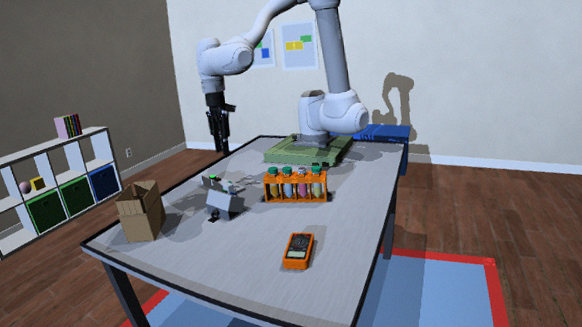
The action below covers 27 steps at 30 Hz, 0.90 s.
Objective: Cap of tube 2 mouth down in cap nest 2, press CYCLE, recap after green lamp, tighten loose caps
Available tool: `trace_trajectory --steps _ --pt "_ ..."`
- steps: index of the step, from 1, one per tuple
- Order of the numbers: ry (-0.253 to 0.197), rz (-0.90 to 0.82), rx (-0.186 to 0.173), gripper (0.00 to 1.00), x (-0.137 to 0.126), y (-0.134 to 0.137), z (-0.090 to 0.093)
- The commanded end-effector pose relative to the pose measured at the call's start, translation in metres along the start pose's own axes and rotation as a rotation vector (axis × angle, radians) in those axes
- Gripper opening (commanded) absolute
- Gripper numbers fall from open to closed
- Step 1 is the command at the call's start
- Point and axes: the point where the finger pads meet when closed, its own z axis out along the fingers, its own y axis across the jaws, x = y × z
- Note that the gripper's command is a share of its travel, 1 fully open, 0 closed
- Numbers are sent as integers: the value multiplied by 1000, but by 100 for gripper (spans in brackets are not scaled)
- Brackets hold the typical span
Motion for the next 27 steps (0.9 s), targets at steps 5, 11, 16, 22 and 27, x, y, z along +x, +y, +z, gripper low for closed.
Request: trace_trajectory --steps 5,11,16,22,27 --pt "-1 3 -2 36 0 2 10" --pt "-1 2 -2 36 0 2 30" --pt "-1 3 -2 36 0 2 55" --pt "-1 3 -2 36 0 2 85" --pt "0 2 -2 36 0 2 100"
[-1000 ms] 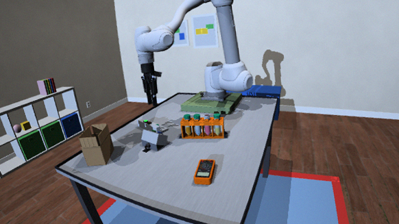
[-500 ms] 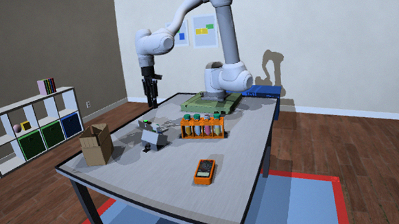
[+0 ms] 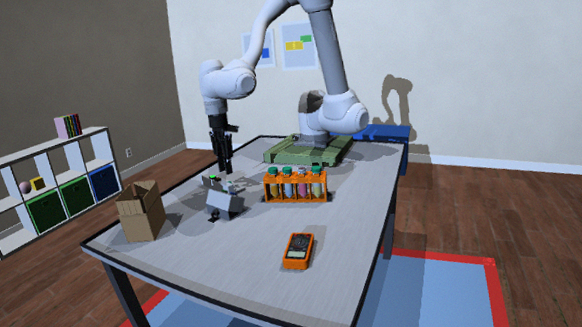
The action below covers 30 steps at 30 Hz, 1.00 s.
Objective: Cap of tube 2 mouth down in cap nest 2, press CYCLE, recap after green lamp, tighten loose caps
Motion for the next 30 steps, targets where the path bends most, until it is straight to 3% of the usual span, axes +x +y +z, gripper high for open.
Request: trace_trajectory --steps 1,6,18,30 --pt "1 2 -2 36 0 2 20" --pt "1 2 -1 36 0 2 45" --pt "-2 1 -1 36 -2 1 42" --pt "0 2 -1 36 1 2 51"
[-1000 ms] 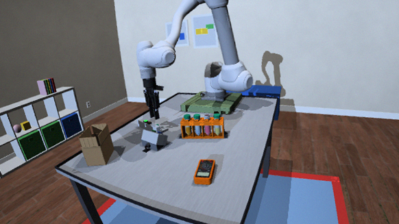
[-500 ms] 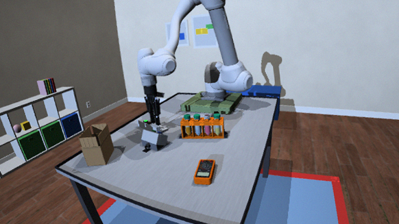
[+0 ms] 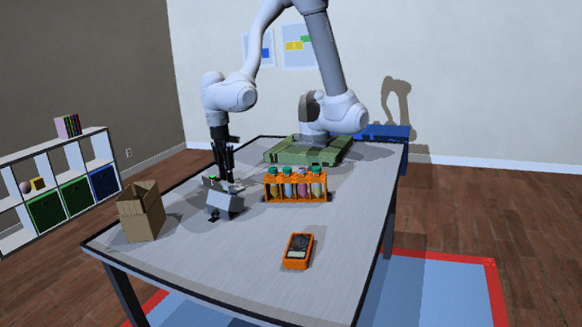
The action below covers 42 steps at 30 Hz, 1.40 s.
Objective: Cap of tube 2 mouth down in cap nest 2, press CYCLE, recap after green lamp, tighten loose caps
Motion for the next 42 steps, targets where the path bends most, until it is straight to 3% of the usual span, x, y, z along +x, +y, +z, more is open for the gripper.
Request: trace_trajectory --steps 1,29,30,42 --pt "2 2 -1 36 2 2 5" --pt "1 2 -1 36 2 2 10" --pt "0 1 -1 30 1 1 7" --pt "0 1 -1 30 1 1 8"
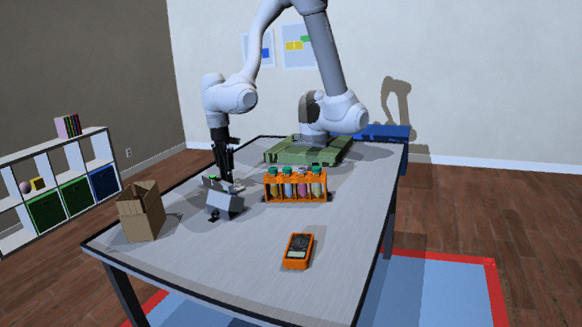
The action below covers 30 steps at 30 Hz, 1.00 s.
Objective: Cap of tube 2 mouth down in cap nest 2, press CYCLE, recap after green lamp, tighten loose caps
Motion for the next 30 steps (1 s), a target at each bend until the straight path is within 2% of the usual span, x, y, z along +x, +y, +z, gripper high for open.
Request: trace_trajectory --steps 1,2,9,11,26,28,30 --pt "1 1 -1 30 1 1 1" --pt "1 1 -1 30 1 1 1" --pt "-2 2 -1 30 -1 1 -37" --pt "-2 2 -1 30 -1 1 -37" --pt "-2 2 -1 30 -1 1 -112" --pt "-2 2 -1 30 -1 1 -112" --pt "-2 2 -2 30 -1 1 -122"
